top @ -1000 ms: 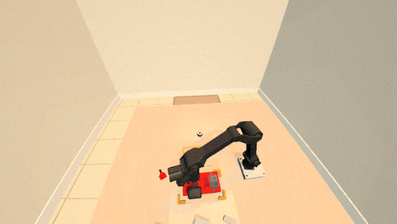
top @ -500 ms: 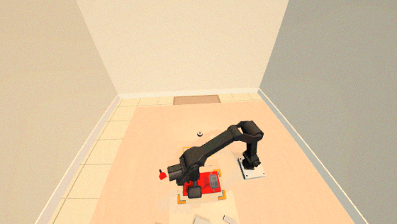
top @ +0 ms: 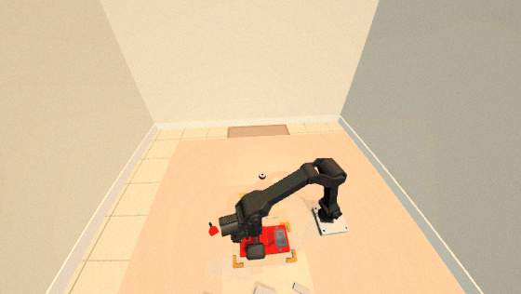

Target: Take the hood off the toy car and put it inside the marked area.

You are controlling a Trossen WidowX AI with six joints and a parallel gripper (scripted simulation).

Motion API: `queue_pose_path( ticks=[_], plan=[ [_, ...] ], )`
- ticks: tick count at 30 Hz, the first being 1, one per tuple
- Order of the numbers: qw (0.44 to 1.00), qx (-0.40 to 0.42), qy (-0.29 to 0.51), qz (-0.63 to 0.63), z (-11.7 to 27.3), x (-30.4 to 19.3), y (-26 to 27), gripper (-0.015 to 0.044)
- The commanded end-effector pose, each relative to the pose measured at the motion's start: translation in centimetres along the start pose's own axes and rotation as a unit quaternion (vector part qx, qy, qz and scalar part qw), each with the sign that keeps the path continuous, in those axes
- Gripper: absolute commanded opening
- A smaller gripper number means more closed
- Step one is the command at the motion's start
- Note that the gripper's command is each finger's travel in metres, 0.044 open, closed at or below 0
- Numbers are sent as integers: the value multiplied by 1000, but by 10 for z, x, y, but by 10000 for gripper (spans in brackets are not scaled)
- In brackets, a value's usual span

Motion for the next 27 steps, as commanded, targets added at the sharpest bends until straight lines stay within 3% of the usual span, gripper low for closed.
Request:
queue_pose_path(
  ticks=[1,8,12,27],
  plan=[
    [1000,2,-4,-1,11,1,1,0],
    [1000,2,-4,-1,45,0,0,0],
    [1000,1,-2,1,37,2,-3,0],
    [1000,-2,-5,-1,42,17,-89,0]
  ],
)
Point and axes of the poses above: the point midway between the two fingers, 35 mm back from their tips, its own z axis back along the fingers, its own y axis across the jaws, x = y × z, the point moved 10 cm from there along z, back along the fingers, and after that the axes turned 11 degrees about -z, right-handed, at the moved point
